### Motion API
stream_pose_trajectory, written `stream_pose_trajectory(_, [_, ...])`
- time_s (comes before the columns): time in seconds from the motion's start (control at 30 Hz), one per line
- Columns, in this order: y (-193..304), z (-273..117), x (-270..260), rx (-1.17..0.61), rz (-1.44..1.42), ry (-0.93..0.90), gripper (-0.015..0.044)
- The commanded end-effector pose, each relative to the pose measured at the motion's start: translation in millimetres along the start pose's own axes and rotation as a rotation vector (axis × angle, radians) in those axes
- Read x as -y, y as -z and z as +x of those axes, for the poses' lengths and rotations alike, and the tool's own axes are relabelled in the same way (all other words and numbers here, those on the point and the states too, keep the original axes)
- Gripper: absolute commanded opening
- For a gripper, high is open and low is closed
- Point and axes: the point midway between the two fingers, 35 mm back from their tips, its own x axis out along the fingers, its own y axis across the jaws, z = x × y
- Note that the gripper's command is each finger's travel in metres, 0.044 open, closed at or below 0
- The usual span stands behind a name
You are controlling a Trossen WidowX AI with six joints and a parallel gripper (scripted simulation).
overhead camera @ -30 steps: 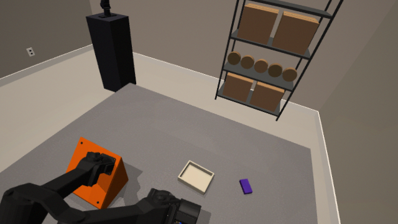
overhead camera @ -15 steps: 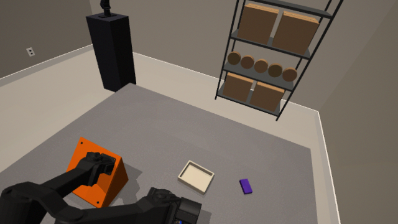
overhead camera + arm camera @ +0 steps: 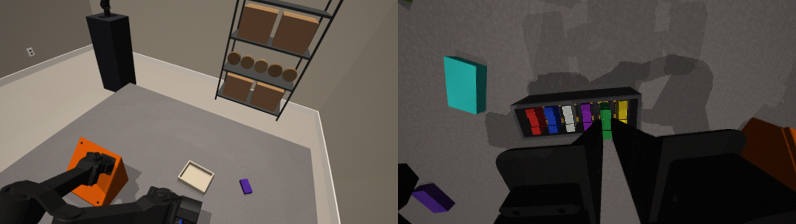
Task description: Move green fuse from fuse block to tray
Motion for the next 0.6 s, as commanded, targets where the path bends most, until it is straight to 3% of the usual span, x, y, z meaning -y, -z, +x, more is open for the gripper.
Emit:
stream_pose_trajectory(0.0, [-0.3,-2.8,-0.5,-0.001,0.006,-0.002,0.0])
stream_pose_trajectory(0.57, [-0.2,-11.2,-0.3,0.0,0.004,-0.002,0.0])
